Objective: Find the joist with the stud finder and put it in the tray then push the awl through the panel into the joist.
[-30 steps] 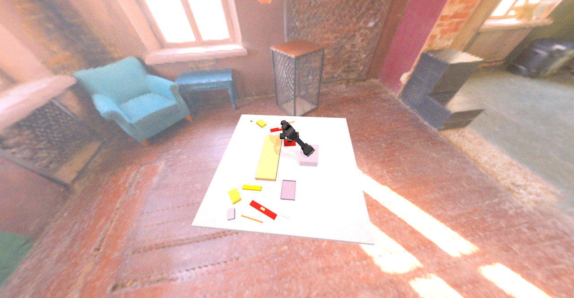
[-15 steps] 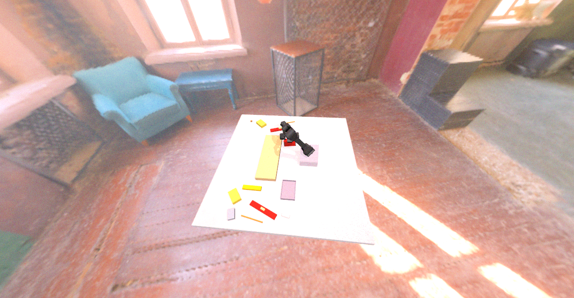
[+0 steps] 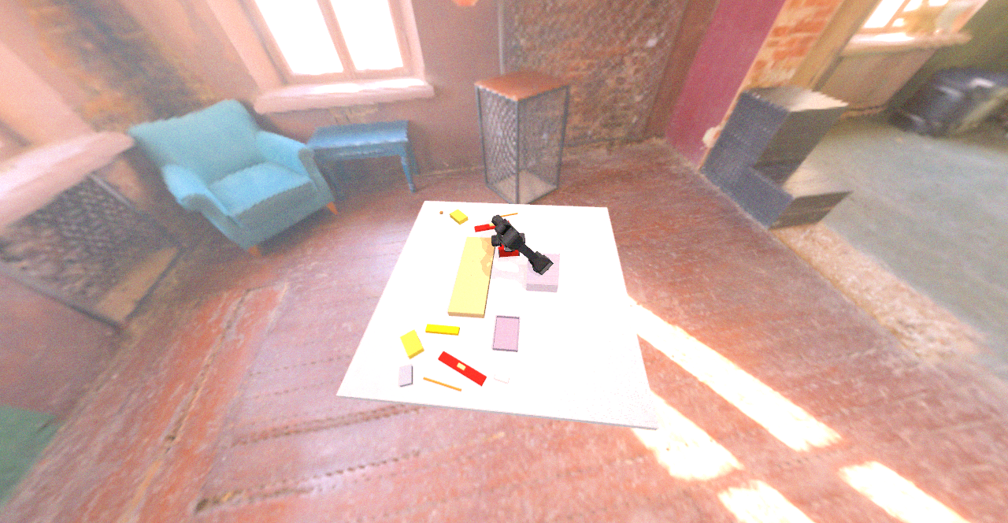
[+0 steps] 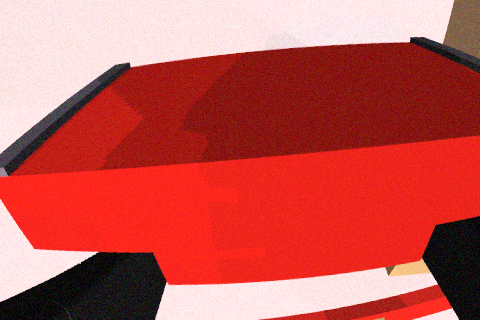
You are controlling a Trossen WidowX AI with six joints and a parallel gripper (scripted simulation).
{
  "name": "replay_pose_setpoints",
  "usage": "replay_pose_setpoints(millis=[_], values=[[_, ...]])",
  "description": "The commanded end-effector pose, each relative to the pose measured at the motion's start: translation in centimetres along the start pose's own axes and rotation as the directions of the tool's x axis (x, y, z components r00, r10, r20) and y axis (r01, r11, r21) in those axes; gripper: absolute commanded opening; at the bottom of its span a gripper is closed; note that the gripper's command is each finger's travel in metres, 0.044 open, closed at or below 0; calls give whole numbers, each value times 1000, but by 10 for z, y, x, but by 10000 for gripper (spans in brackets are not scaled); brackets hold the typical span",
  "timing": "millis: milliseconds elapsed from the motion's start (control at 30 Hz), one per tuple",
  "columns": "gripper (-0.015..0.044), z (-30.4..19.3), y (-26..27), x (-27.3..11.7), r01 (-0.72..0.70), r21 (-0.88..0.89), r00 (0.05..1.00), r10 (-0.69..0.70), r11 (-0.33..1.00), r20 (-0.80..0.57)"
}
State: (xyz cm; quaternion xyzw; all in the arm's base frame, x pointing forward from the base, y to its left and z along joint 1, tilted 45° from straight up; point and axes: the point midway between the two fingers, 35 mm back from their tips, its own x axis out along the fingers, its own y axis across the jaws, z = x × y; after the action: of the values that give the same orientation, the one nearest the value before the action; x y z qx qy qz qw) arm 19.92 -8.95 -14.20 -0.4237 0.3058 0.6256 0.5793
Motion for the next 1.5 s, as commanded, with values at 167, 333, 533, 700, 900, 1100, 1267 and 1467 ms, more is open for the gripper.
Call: replay_pose_setpoints(millis=[167, 333, 533, 700, 900, 1100, 1267, 1467], values=[[0, 0, -1, -2, 4, 4, 998, -4, 1000, -56], [0, 1, -1, -2, 6, 5, 997, -6, 1000, -83], [0, 1, -1, -2, 6, 5, 995, -5, 1000, -104], [0, 2, -1, -1, 3, 5, 991, -2, 1000, -133], [0, 3, 0, -1, 1, 6, 985, 0, 1000, -170], [0, 4, 0, 0, 1, 6, 978, 1, 1000, -207], [0, 5, -1, 0, 3, 7, 971, -1, 1000, -238], [0, 6, -1, 0, 6, 7, 963, -3, 1000, -269]])
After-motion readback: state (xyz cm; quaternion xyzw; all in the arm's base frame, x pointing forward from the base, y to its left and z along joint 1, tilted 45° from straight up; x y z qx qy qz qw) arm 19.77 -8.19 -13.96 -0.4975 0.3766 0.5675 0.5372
